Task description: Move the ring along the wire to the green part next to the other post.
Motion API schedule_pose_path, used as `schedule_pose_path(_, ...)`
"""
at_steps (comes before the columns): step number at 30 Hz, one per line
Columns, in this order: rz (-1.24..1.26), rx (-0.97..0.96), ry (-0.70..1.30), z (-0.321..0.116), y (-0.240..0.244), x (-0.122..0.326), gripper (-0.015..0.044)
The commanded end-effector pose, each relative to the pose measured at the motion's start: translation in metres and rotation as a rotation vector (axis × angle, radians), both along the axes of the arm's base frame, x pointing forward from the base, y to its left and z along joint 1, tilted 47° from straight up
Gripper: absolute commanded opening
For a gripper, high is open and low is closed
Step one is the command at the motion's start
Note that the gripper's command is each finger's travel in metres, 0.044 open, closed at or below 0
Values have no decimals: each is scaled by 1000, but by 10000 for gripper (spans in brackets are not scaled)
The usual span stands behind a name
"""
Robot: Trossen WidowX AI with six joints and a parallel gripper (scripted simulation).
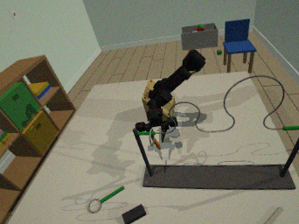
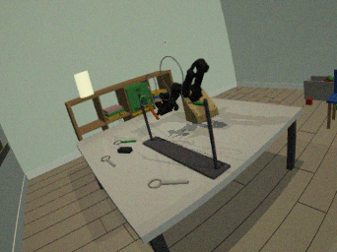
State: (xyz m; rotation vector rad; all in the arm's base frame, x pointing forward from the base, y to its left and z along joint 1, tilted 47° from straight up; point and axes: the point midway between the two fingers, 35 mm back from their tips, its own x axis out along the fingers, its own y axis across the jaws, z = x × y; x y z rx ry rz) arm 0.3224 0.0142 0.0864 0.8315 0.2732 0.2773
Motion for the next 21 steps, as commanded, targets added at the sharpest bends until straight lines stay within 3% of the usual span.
schedule_pose_path(1,4,-4,-3,0,0,0,160)
schedule_pose_path(2,4,-4,-3,0,0,0,160)
schedule_pose_path(13,-24,45,92,4,-13,-50,440)
schedule_pose_path(21,-26,48,98,4,-14,-53,440)
